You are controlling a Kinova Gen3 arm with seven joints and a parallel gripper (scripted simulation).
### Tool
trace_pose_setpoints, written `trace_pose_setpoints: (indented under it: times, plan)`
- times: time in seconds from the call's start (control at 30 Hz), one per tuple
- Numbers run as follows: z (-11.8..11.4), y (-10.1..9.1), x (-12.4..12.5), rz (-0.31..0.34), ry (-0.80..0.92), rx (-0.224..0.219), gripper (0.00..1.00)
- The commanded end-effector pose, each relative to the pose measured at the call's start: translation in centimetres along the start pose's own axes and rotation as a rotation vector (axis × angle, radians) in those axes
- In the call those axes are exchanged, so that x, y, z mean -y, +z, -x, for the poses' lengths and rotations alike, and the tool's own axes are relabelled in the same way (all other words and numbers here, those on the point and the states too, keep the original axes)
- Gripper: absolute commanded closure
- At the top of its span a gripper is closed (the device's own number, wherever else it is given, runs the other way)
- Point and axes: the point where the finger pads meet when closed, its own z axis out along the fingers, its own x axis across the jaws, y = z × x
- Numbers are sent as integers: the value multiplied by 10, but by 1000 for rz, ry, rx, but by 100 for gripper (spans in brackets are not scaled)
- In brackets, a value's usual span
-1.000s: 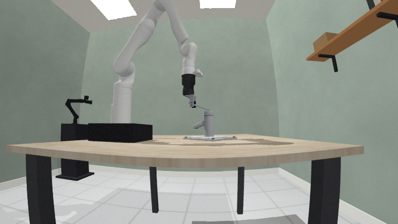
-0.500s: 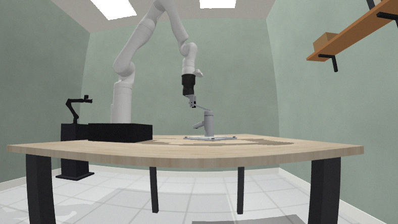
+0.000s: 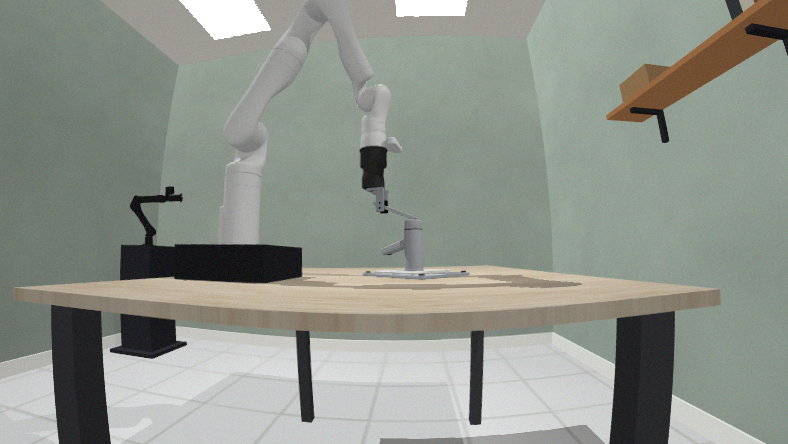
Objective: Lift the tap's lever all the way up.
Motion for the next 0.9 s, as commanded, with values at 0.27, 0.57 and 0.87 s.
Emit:
trace_pose_setpoints:
  times: [0.27,0.57,0.87]
  plan:
    - [0,-1,1,-2,0,1,100]
    - [0,-1,1,-2,0,1,100]
    - [0,-1,1,-2,0,1,0]
